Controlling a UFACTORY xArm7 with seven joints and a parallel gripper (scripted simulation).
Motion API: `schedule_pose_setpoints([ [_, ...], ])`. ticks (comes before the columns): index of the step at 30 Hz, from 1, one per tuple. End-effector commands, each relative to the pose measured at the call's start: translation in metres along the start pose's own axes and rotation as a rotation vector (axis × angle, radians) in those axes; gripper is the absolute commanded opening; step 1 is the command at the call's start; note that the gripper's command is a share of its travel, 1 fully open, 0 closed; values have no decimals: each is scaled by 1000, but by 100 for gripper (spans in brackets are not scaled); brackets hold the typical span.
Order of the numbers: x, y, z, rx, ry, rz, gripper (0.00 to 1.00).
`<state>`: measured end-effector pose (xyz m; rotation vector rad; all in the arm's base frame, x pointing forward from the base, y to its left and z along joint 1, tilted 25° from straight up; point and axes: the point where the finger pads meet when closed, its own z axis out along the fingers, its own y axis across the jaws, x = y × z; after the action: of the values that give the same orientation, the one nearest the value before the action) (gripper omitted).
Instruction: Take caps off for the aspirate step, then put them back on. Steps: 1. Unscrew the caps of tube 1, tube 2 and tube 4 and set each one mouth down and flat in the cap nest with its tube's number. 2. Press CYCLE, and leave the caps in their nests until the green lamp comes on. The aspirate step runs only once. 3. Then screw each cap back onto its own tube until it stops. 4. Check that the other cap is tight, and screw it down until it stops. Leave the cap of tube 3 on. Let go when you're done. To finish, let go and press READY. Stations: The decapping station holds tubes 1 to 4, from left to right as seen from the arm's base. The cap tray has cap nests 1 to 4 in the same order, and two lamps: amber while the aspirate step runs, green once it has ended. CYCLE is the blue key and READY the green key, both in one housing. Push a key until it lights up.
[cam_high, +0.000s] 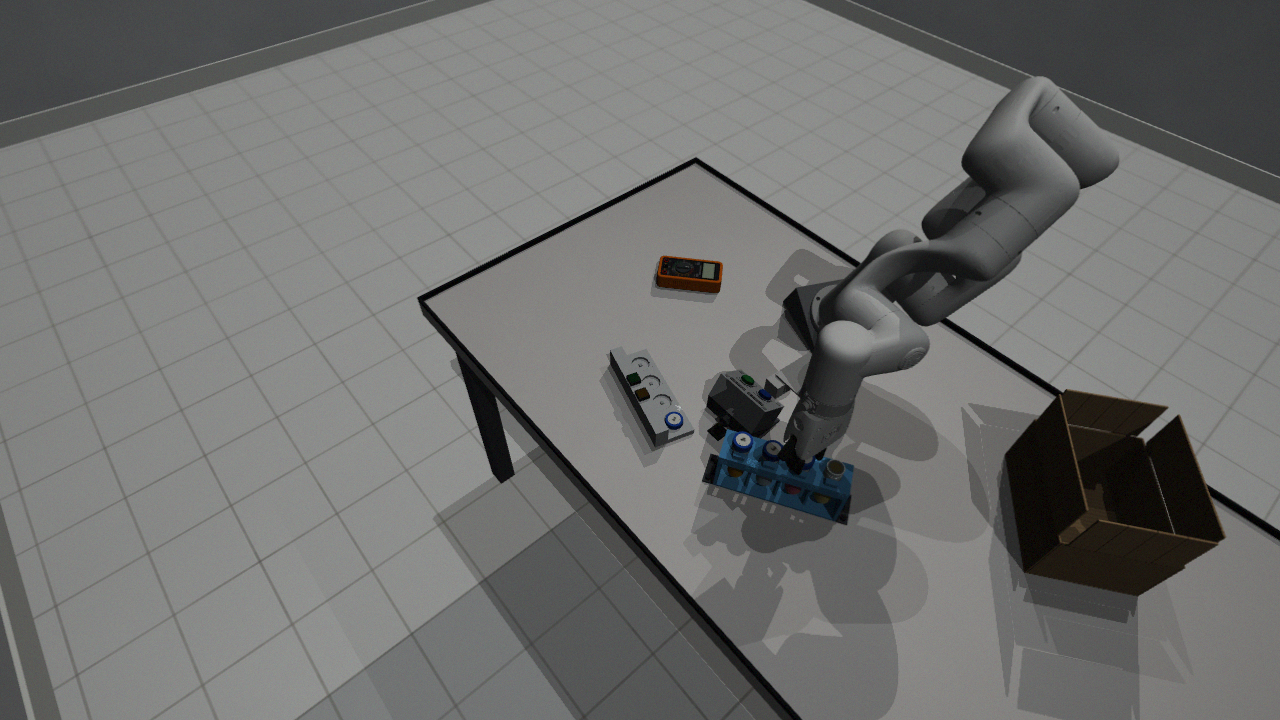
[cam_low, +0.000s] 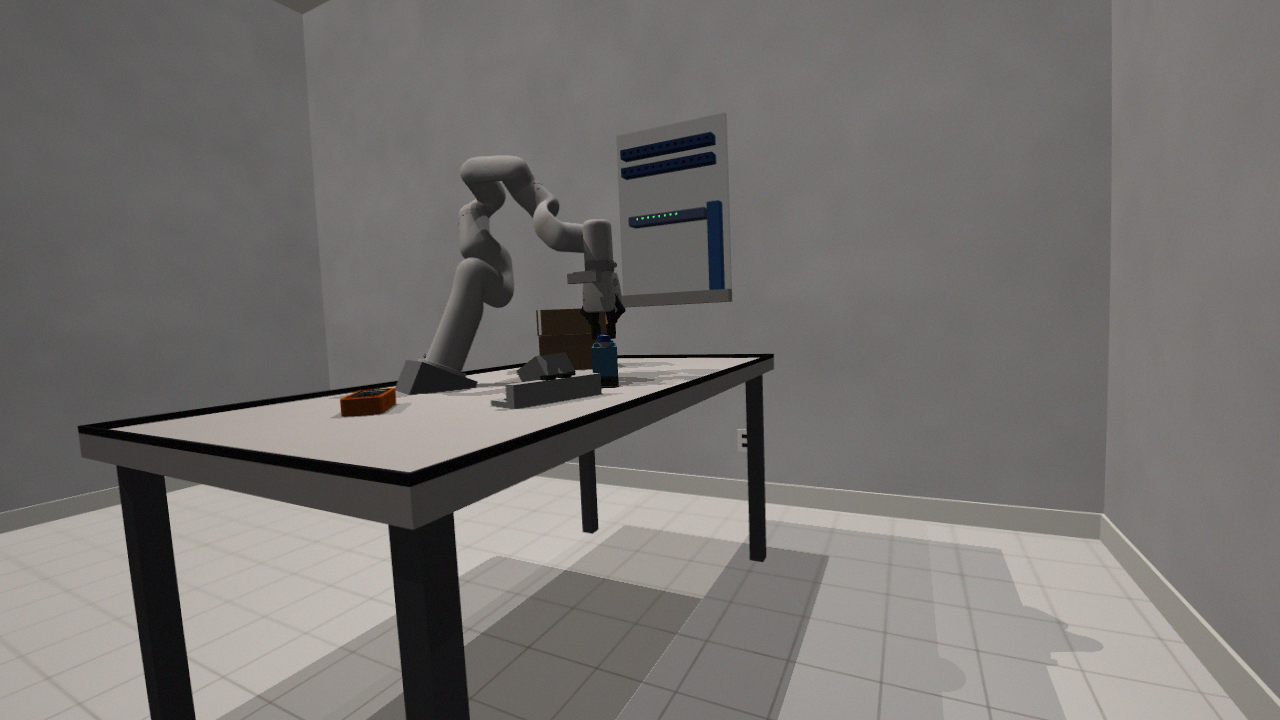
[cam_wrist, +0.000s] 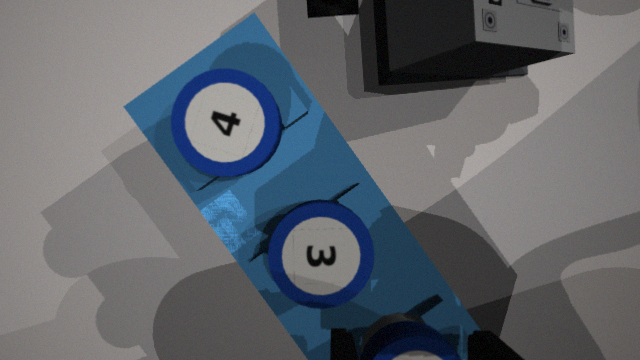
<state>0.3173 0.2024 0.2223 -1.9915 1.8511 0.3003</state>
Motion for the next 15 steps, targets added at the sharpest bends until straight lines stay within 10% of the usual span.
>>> schedule_pose_setpoints([
  [1, -1, -1, -2, 3, 26, 147, 46],
  [5, -1, -1, -2, 3, 26, 147, 46],
  [6, -1, -1, -2, 3, 26, 147, 0],
  [15, -1, -1, -2, 3, 26, 147, 0],
])
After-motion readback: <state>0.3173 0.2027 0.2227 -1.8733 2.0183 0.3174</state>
